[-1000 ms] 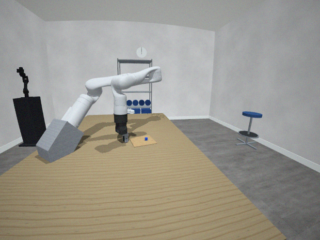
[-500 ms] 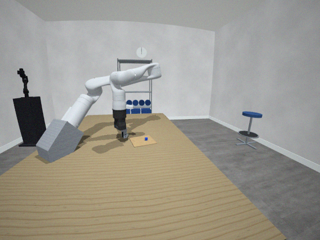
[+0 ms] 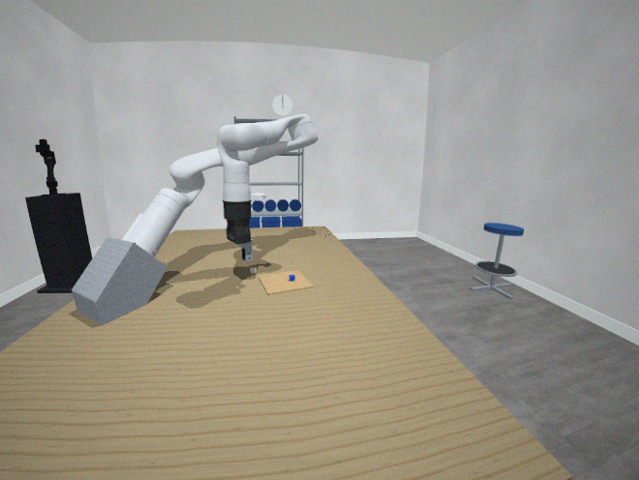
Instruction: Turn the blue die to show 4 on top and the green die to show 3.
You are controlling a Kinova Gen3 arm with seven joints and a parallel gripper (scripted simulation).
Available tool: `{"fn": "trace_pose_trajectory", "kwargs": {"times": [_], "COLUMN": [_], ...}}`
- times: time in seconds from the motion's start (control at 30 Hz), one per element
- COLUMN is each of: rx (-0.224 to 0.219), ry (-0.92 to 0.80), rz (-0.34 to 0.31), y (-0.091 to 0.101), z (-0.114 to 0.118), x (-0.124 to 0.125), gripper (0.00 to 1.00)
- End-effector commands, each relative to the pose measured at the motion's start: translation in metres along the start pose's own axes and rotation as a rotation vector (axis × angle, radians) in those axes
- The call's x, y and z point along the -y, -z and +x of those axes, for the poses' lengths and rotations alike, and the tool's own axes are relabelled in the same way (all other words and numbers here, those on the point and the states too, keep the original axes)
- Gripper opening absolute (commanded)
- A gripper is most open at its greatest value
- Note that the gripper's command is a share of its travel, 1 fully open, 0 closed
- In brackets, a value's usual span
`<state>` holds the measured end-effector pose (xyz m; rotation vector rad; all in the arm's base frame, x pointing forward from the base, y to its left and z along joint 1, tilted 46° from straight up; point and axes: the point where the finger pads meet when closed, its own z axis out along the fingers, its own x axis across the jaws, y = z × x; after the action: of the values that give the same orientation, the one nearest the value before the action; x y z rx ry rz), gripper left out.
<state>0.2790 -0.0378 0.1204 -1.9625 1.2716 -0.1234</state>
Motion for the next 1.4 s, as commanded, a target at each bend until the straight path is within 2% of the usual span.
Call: {"fn": "trace_pose_trajectory", "kwargs": {"times": [0.0, 0.17, 0.37, 1.37], "rx": [-0.019, -0.019, -0.019, -0.020], "ry": [0.010, 0.010, 0.010, 0.058], "rz": [0.010, 0.010, 0.010, 0.007], "y": [0.012, 0.022, 0.025, 0.025], "z": [0.005, 0.005, 0.005, 0.004], "x": [0.004, 0.004, 0.004, 0.005], "gripper": [0.34, 0.34, 0.34, 0.34]}}
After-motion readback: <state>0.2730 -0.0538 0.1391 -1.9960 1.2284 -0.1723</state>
